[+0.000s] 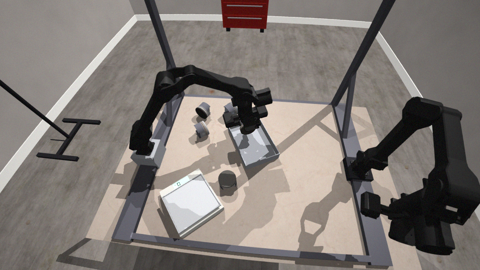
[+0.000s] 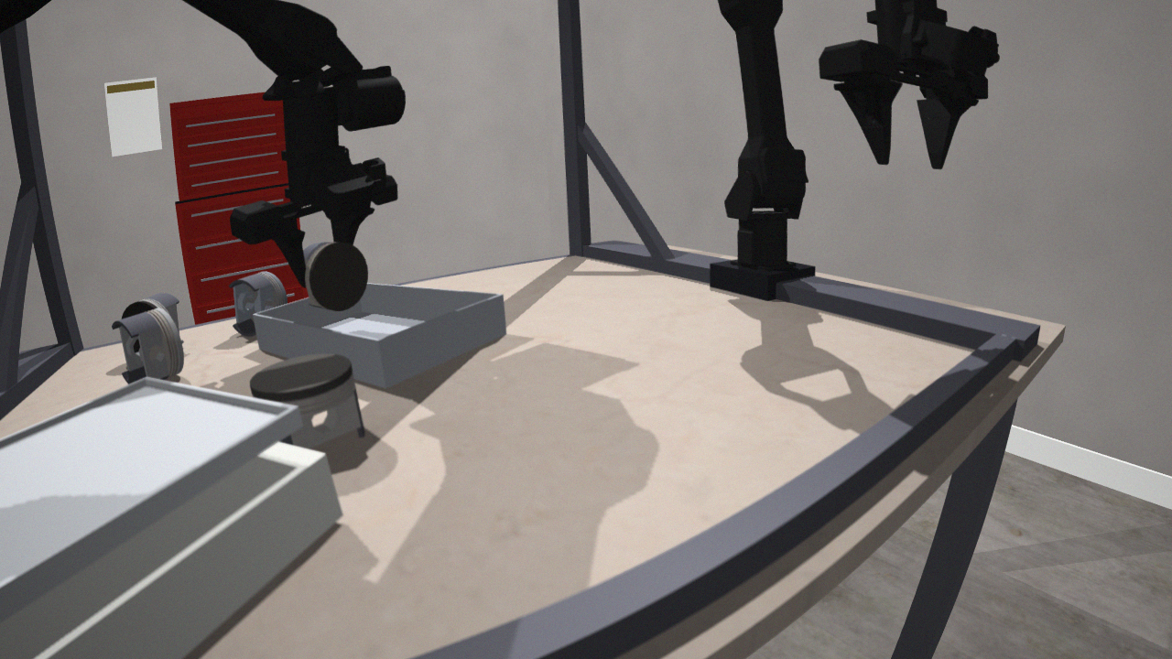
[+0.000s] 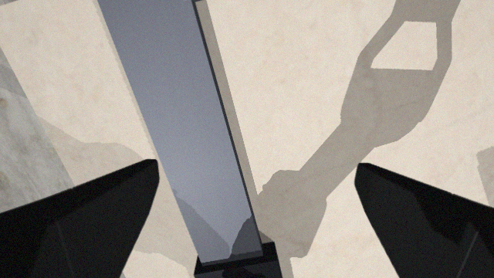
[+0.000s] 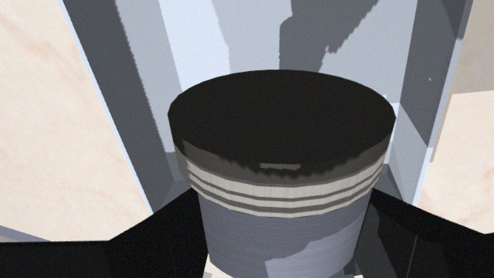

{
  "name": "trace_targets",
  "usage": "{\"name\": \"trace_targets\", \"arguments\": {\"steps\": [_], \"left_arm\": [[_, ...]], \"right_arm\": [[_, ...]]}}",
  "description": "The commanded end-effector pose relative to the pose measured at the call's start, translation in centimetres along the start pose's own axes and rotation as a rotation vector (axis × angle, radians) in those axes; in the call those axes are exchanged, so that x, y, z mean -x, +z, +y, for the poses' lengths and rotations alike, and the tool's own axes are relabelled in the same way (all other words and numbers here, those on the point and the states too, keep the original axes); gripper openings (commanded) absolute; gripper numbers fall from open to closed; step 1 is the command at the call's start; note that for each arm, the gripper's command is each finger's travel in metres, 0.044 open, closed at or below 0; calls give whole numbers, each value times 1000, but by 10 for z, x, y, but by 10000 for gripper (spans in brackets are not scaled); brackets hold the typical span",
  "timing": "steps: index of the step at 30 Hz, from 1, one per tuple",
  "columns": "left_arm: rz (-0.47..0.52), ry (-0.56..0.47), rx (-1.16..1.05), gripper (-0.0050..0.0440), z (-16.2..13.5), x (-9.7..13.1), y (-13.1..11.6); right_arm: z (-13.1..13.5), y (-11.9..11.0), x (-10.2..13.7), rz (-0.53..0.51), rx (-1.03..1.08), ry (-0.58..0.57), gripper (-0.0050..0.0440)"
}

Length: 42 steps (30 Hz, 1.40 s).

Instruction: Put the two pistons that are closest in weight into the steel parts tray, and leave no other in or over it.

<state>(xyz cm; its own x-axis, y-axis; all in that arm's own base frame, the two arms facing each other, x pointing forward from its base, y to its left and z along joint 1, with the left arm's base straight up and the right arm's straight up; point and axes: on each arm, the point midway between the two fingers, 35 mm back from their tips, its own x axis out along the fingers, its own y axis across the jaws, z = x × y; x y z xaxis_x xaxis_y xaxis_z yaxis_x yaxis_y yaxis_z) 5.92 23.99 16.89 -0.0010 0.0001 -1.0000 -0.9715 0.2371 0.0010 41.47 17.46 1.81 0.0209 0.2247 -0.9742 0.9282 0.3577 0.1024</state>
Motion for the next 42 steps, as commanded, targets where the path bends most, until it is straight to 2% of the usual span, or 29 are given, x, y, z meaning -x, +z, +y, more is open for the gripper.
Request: {"name": "trace_targets", "arguments": {"steps": [1,9,11,12,14,17,23,42], "left_arm": [[-18,-1,-2,400,0,5,4],[-18,-1,-2,400,0,5,4],[-18,-1,-2,400,0,5,4],[-18,-1,-2,400,0,5,4],[-18,-1,-2,400,0,5,4],[-18,-1,-2,400,0,5,4],[-18,-1,-2,400,0,5,4],[-18,-1,-2,400,0,5,4]], "right_arm": [[4,-4,0,0,10,23,158],[4,-2,-13,-1,10,24,158],[4,-2,-13,-1,10,24,158],[10,-4,-4,-1,16,52,158],[4,-2,-18,0,10,24,158],[3,-1,-23,0,10,23,158],[13,-4,-10,-2,19,65,158],[7,-1,-22,-1,13,39,158]]}}
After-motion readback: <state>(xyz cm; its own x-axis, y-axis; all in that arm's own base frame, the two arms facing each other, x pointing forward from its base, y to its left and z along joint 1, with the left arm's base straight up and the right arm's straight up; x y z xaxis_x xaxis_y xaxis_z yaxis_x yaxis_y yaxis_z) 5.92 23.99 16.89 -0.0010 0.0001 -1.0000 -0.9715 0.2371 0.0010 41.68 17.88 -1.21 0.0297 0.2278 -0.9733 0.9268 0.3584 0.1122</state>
